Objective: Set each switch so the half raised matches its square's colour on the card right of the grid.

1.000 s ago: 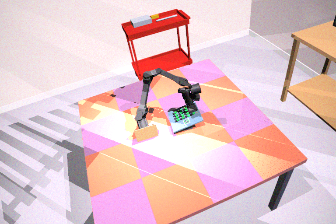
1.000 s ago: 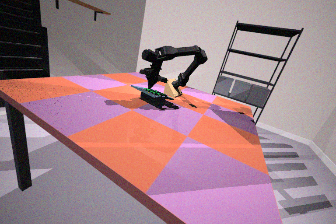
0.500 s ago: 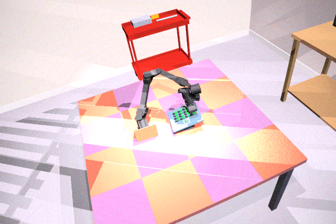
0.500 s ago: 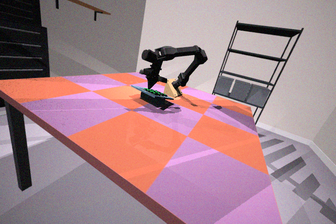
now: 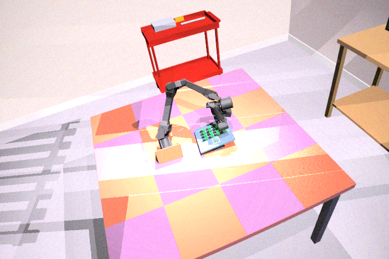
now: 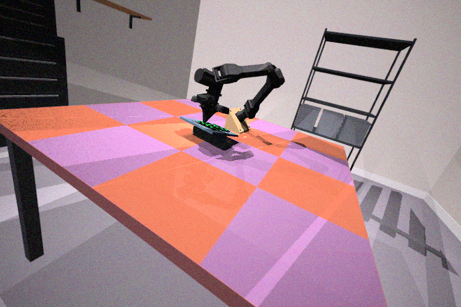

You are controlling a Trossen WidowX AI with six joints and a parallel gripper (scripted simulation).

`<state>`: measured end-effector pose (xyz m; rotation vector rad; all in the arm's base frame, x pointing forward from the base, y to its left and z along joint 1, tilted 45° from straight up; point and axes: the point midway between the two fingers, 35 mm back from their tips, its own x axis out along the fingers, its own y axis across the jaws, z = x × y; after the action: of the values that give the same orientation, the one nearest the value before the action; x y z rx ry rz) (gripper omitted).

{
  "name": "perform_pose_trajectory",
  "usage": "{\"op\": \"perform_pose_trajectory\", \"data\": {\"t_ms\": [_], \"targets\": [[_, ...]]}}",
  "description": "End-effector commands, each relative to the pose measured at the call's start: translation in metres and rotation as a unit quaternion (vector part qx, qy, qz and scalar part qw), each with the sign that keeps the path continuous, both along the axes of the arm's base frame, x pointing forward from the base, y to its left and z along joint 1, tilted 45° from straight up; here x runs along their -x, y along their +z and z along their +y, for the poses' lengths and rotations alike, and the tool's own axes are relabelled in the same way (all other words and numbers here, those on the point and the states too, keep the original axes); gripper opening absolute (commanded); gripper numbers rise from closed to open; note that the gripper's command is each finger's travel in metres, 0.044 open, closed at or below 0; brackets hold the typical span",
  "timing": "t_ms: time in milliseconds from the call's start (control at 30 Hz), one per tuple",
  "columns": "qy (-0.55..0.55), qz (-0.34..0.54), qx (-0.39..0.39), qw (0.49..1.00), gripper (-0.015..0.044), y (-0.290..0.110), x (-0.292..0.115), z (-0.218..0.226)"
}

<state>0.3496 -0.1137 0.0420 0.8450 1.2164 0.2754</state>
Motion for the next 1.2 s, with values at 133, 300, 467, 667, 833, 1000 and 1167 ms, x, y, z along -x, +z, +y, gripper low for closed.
{"op": "perform_pose_trajectory", "data": {"t_ms": [133, 300, 467, 667, 833, 1000, 1167], "targets": [[-0.002, 0.000, -0.002, 1.000, 0.0000, -0.001, -0.001, 0.001], [-0.002, -0.001, -0.002, 1.000, 0.0000, -0.001, -0.001, 0.001], [-0.002, -0.001, -0.002, 1.000, 0.0000, -0.002, -0.001, 0.002], [-0.002, -0.001, -0.002, 1.000, 0.0000, -0.002, -0.002, 0.002], [-0.002, -0.001, -0.002, 1.000, 0.0000, -0.003, -0.002, 0.003], [-0.002, -0.001, -0.002, 1.000, 0.0000, -0.003, -0.002, 0.003], [-0.010, -0.008, 0.002, 1.000, 0.0000, 0.039, 0.022, -0.034]]}}
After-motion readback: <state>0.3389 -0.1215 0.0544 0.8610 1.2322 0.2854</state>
